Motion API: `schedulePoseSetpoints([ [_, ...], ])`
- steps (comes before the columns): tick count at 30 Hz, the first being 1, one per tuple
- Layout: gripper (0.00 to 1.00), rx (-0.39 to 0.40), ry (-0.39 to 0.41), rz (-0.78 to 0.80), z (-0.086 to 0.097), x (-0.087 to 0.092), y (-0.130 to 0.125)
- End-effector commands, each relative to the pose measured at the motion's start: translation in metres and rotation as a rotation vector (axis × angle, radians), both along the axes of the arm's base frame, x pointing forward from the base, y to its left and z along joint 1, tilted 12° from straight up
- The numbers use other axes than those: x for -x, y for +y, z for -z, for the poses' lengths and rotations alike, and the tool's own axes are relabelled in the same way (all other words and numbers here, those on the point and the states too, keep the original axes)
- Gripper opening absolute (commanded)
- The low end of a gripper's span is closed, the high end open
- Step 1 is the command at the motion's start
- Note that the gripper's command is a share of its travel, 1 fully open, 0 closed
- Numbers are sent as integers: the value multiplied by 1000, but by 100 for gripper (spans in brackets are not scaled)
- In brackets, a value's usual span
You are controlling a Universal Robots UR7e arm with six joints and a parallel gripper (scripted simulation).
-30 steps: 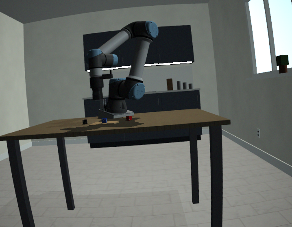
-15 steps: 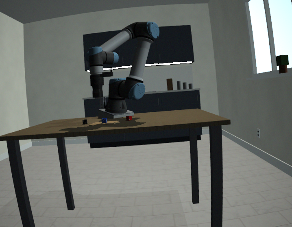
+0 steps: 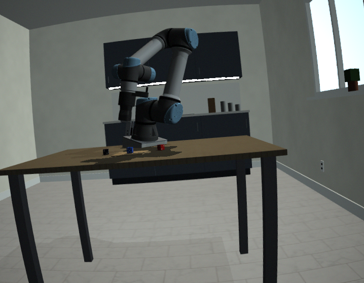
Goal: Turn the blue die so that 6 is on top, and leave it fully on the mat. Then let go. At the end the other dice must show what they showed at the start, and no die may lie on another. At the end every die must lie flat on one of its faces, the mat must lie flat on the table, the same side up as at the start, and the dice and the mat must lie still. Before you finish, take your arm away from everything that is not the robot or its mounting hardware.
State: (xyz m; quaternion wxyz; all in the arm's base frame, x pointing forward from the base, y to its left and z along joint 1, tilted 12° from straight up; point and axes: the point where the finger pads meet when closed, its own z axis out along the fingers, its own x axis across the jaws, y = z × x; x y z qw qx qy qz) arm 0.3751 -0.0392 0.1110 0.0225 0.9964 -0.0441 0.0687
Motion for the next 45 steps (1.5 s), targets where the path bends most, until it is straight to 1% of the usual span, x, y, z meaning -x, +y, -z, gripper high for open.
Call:
schedulePoseSetpoints([
  [1, 79, 58, 1, 11, -1, -1, 0],
  [9, 79, 63, 1, 12, -1, -1, 0],
  [13, 79, 84, 7, 15, 0, 0, 1],
  [17, 79, 132, 19, 21, 1, 0, 1],
  [22, 79, 213, 28, 33, 2, 0, 2],
  [24, 79, 213, 28, 33, 2, 0, 2],
  [28, 79, 272, 27, 42, 1, 0, 3],
  [32, 79, 309, 24, 47, 0, -1, 4],
  [42, 79, 322, 24, 50, 0, -1, 4],
  [45, 79, 339, 29, 53, 0, -1, 4],
])
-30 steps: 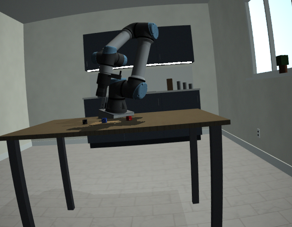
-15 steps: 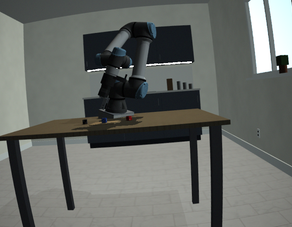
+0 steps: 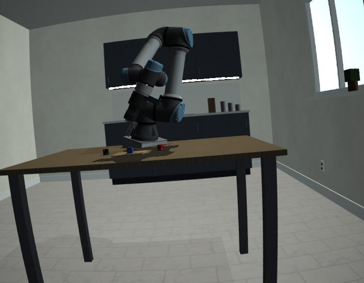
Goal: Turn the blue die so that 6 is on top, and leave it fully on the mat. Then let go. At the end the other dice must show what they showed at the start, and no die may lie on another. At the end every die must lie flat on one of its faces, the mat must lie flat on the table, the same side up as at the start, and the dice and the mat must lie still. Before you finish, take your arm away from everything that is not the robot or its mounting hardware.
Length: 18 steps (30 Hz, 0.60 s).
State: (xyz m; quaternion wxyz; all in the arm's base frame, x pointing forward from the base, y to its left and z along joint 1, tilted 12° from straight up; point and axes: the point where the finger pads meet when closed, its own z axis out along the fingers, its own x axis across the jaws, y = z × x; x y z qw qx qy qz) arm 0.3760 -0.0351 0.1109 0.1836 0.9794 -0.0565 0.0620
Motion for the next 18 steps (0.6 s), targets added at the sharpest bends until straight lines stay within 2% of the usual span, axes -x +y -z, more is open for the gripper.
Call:
schedulePoseSetpoints([
  [1, 79, 28, 7, 7, 1, 0, 0],
  [11, 79, 194, 25, 33, 3, 1, 2],
  [18, 79, 249, 22, 37, 1, -1, 3],
])
